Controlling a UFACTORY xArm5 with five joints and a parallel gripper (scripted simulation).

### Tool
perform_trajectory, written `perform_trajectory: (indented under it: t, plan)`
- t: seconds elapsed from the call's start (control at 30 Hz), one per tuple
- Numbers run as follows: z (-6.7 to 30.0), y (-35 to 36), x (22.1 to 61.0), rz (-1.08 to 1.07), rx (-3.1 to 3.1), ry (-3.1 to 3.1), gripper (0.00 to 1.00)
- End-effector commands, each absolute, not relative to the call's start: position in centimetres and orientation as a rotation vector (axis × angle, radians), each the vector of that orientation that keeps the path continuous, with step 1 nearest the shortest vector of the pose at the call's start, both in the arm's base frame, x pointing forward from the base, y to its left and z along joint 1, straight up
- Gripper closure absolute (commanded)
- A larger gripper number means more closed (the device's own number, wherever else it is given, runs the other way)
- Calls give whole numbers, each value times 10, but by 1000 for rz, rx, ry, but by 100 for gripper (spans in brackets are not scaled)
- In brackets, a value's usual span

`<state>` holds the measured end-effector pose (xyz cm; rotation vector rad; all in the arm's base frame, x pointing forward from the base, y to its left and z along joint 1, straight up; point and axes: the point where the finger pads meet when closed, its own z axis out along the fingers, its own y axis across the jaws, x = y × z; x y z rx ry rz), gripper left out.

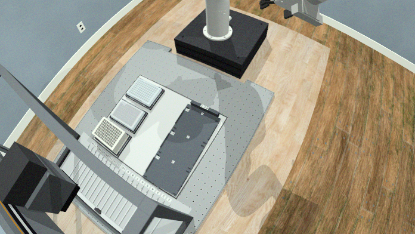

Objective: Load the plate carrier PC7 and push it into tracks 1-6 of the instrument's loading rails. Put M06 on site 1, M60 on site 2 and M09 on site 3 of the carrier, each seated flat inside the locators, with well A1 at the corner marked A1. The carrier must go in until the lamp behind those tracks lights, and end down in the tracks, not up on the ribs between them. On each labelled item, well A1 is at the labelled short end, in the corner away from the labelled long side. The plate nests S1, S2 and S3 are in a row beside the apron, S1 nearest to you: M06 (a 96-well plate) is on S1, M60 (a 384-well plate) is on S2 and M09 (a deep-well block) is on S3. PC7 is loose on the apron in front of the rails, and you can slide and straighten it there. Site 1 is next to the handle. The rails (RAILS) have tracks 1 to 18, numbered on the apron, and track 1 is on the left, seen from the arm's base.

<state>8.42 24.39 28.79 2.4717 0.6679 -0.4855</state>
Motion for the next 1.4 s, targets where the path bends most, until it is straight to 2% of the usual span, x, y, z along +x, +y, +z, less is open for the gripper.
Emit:
perform_trajectory:
  t: [0.0,0.53,1.37]
  plan:
    - [289,244,84,-484,2475,669,0]
    - [289,244,84,-484,2475,669,0]
    - [269,234,182,-506,2737,536,0]
